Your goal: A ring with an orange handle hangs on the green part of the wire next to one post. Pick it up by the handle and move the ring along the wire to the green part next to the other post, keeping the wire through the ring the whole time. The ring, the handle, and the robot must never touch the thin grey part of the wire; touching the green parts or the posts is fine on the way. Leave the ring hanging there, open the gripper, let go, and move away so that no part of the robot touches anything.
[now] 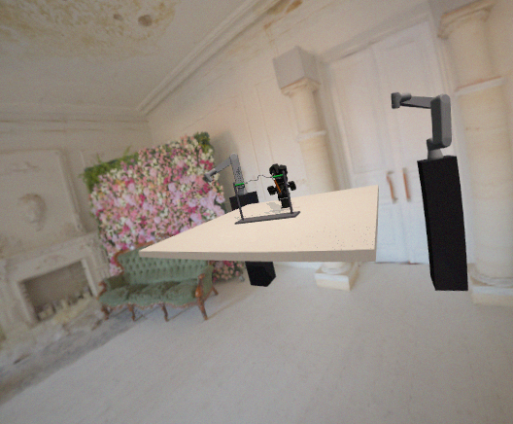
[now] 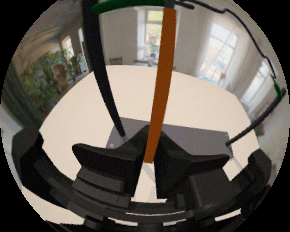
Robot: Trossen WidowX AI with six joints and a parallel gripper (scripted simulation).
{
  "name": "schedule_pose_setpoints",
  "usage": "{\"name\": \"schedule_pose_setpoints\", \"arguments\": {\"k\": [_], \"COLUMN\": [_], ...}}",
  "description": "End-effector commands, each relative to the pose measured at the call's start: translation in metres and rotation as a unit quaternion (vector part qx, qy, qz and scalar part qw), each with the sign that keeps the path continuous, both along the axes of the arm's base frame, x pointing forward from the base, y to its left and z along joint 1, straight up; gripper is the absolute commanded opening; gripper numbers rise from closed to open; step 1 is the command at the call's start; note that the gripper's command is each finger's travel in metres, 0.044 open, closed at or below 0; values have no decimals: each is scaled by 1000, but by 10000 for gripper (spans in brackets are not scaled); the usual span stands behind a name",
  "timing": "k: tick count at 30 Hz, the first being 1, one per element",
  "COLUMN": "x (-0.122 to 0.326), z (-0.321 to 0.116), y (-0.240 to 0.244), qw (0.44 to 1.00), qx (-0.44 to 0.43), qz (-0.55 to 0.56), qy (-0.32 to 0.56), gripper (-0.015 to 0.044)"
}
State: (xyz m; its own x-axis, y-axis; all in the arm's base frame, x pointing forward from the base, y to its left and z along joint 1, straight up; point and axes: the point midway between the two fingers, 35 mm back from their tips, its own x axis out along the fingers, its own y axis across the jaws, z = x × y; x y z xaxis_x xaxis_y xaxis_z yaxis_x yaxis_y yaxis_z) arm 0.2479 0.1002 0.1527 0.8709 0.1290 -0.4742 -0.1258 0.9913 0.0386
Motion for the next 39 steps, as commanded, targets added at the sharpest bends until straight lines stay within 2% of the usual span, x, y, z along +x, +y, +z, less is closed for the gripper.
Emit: {"name": "schedule_pose_setpoints", "arguments": {"k": [1,39], "x": [0,0], "z": [-1,-11], "y": [5,17], "qw": [1000,1000], "qx": [1,4], "qz": [-1,1], "qy": [1,0], "gripper": [-150,-150]}}
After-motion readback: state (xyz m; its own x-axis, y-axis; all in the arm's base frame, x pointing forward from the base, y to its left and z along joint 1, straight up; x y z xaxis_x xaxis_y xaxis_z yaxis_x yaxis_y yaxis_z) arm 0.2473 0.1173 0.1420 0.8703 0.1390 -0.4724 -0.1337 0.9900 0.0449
